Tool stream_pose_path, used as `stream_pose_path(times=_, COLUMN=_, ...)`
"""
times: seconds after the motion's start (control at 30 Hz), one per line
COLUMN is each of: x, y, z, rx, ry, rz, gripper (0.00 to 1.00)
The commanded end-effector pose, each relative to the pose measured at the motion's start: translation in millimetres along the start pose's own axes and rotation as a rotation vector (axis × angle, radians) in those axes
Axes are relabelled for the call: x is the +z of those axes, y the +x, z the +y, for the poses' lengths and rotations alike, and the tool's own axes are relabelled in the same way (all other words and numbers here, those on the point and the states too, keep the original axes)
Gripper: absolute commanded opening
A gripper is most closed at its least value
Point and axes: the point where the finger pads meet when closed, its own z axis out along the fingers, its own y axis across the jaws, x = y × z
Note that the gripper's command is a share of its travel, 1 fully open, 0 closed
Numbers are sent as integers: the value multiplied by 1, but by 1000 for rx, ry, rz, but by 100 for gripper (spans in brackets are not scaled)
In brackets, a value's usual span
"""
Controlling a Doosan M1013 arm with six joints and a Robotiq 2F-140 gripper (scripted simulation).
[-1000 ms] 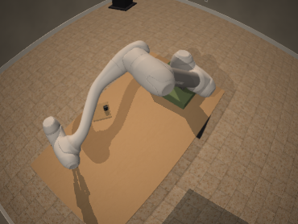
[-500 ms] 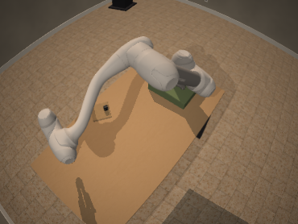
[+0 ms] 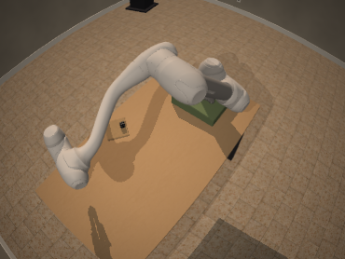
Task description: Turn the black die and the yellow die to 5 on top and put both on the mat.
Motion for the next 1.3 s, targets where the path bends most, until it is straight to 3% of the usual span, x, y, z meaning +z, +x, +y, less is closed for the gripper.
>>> stream_pose_path(times=0.0, x=-3, y=-3, z=-1, rx=-141, ry=2, rz=-5, gripper=24)
stream_pose_path(times=0.87, x=5, y=-4, z=1, rx=-1039, ry=4, rz=-4, gripper=24)
stream_pose_path(times=0.97, x=5, y=-4, z=1, rx=-1064, ry=4, rz=-4, gripper=24)
stream_pose_path(times=1.27, x=8, y=-4, z=2, rx=-1426, ry=5, rz=-3, gripper=24)
